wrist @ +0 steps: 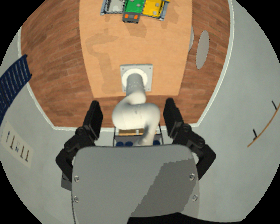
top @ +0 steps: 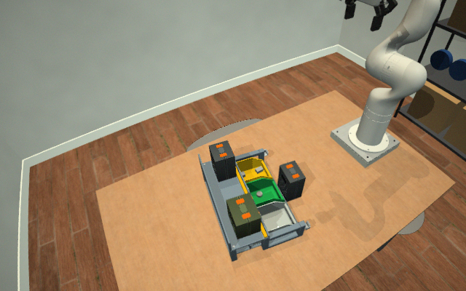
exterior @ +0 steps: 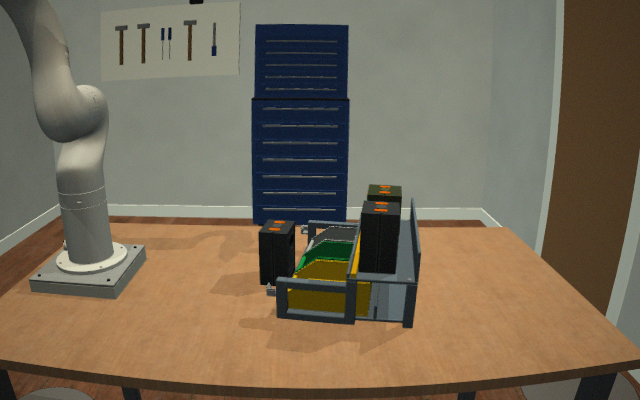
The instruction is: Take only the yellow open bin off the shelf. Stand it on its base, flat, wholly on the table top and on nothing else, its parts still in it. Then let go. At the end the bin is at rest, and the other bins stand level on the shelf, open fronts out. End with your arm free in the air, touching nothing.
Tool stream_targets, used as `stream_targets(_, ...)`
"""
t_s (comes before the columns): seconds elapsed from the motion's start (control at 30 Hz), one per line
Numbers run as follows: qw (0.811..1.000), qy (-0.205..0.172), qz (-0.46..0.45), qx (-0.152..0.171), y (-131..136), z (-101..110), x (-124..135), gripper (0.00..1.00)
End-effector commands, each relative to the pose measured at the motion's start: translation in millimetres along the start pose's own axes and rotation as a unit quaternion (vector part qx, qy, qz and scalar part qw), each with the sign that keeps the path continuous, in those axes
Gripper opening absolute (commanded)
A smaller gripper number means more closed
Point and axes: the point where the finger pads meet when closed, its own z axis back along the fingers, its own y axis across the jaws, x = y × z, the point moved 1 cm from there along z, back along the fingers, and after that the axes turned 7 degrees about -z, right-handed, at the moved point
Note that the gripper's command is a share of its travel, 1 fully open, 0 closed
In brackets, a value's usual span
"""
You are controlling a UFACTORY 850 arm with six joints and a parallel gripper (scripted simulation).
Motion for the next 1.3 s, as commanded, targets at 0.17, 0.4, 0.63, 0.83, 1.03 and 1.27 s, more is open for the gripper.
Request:
stream_targets(0.17, 1.000, 0.001, 0.000, 0.000, 0.0, 55.7, -0.1, 1.00)
stream_targets(0.4, 1.000, 0.001, 0.000, 0.000, 0.0, 55.7, -0.1, 1.00)
stream_targets(0.63, 0.997, 0.062, -0.043, -0.022, 28.5, 55.5, 11.5, 1.00)
stream_targets(0.83, 0.991, 0.102, -0.072, -0.037, 47.5, 55.4, 19.2, 1.00)
stream_targets(1.03, 0.991, 0.102, -0.072, -0.037, 47.5, 55.4, 19.2, 1.00)
stream_targets(1.27, 0.966, 0.202, -0.142, -0.073, 94.4, 54.8, 38.2, 1.00)
